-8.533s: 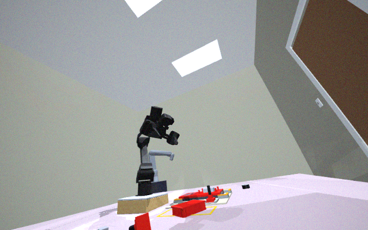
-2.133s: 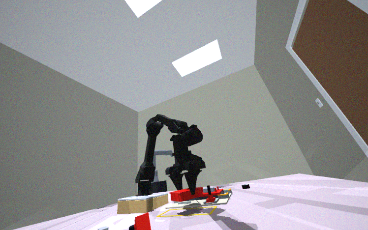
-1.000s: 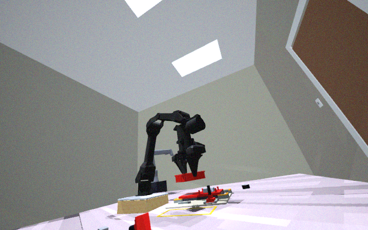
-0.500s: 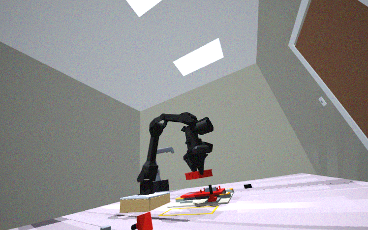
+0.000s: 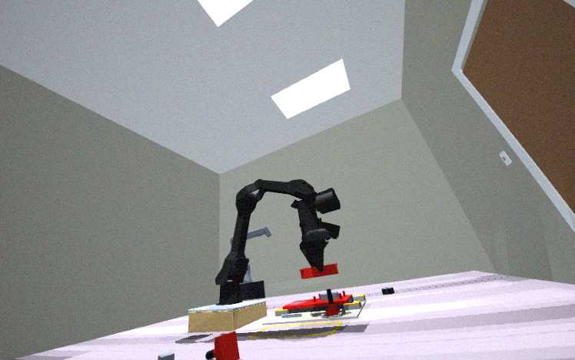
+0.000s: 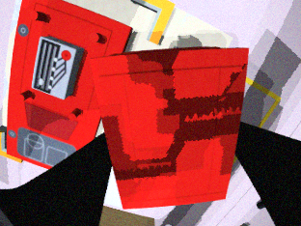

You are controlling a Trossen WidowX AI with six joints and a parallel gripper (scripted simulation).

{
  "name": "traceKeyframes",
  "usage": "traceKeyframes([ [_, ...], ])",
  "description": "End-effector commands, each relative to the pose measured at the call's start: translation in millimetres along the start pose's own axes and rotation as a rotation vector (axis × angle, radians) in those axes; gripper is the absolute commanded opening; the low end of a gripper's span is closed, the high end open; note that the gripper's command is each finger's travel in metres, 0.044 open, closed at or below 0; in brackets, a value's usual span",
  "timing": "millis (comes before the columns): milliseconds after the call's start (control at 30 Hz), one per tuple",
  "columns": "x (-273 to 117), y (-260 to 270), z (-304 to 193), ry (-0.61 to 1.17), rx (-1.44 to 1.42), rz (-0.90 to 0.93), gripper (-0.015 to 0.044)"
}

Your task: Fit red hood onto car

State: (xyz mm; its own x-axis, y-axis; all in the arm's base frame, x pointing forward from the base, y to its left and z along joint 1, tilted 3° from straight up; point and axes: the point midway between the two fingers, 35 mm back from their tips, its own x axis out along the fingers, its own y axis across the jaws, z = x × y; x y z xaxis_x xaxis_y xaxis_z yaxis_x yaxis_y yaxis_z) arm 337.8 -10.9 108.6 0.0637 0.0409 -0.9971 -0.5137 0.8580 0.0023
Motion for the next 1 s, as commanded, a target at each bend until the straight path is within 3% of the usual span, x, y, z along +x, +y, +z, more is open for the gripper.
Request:
traceKeyframes([
  [0,-0.5,12.0,6.8,0.001,0.06,-0.002,0.0],
  [967,-3.5,95.4,37.2,-0.005,0.462,0.005,0.0],
])
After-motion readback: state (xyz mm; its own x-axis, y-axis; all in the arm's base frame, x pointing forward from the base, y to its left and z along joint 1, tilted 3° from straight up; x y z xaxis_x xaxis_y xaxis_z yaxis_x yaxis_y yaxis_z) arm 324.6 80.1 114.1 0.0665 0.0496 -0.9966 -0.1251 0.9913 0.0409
